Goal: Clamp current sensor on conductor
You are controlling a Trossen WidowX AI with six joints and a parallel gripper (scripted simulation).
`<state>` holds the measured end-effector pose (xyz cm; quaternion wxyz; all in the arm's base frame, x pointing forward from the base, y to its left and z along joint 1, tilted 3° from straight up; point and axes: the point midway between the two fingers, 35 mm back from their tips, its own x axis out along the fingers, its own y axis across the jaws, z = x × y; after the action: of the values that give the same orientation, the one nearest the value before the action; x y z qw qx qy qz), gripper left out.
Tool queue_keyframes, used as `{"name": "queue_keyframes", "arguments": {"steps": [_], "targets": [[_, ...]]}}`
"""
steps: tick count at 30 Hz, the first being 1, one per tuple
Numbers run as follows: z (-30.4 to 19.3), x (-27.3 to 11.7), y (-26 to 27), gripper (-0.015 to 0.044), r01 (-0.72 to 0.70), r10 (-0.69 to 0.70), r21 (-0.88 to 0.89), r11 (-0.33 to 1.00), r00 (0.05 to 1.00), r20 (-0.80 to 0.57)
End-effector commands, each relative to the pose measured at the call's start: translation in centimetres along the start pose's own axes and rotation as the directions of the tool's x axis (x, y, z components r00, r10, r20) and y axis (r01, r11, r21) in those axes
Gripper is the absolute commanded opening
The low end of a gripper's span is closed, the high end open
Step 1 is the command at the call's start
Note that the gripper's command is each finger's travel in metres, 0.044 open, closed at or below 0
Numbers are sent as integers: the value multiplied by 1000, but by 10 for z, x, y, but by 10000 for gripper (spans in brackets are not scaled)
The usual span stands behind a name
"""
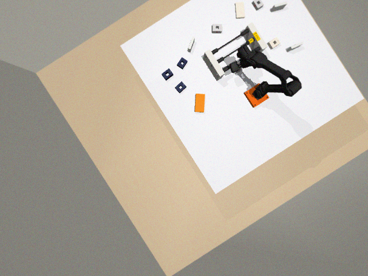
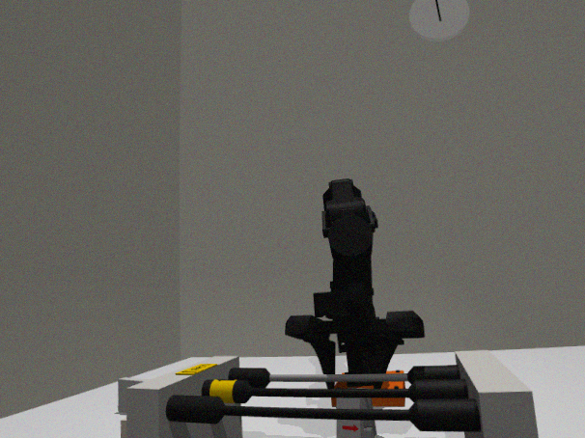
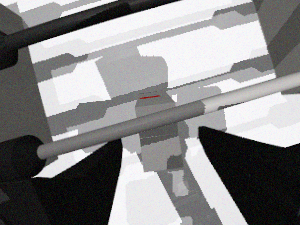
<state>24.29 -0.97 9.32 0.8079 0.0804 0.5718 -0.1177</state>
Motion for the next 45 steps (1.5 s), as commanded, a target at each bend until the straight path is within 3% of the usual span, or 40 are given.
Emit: {"name": "queue_keyframes", "arguments": {"steps": [1, 5, 11, 23, 25, 45], "targets": [[-2, 9, -1, 292, 1, -1, -5, 1000, 1000, -5], [-3, 11, -1, 292, 1, -1, -5, 1000, 1000, -5], [-1, 7, -1, 134, 2, -2, 0, 1000, 1000, -2], [-1, 7, -1, 54, 2, -2, 0, 1000, 1000, -2], [-1, 6, -1, 2, 1, -1, -3, 1000, 1000, -4], [-61, -12, -10, 0, 2, -2, -5, 1000, 1000, -11]]}}
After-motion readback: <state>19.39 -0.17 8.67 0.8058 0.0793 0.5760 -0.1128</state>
